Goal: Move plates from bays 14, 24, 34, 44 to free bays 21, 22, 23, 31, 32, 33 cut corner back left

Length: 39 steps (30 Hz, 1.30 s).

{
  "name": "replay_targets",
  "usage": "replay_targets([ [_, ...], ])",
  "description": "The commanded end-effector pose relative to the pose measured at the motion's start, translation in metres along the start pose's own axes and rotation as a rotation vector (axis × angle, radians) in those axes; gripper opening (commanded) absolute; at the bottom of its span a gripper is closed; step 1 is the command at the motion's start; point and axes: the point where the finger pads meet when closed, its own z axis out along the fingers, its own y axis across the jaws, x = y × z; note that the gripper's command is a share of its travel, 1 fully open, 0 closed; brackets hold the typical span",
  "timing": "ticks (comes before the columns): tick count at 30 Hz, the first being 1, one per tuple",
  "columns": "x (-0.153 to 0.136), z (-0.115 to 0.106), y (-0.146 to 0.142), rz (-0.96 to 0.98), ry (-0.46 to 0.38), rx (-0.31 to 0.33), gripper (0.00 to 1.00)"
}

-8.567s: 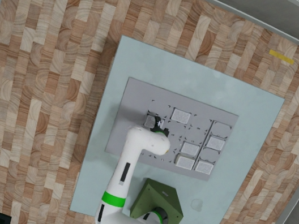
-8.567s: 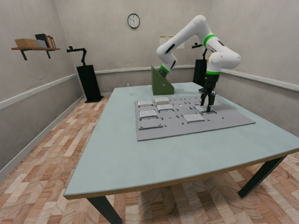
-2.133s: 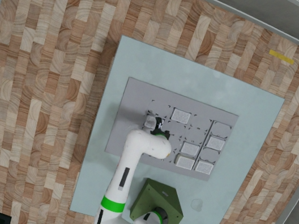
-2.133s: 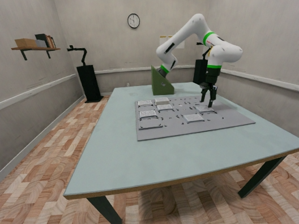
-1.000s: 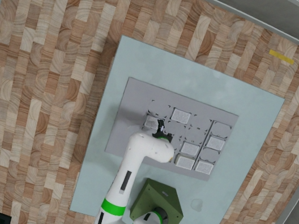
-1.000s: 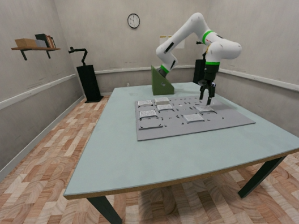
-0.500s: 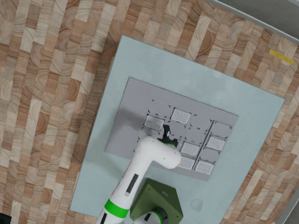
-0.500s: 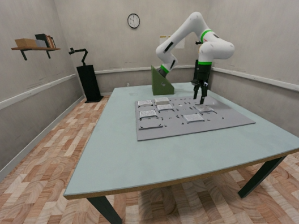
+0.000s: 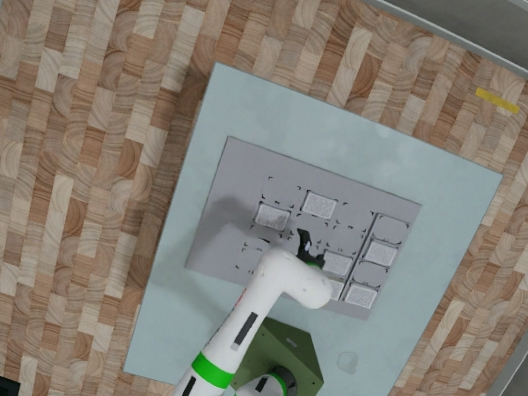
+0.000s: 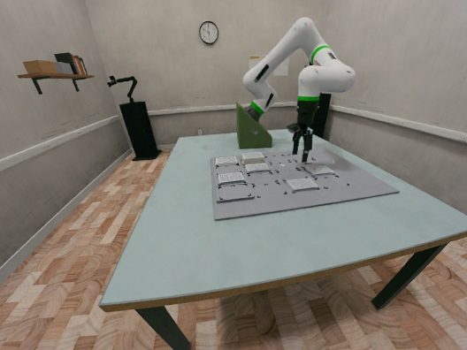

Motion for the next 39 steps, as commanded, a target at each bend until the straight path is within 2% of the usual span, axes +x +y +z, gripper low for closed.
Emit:
replay_targets([
  [1,0.011,-0.001,0.004,-0.001,0.000,0.002,0.70],
  [39,0.136,-0.001,0.058,-0.001,0.001,0.002,0.70],
])
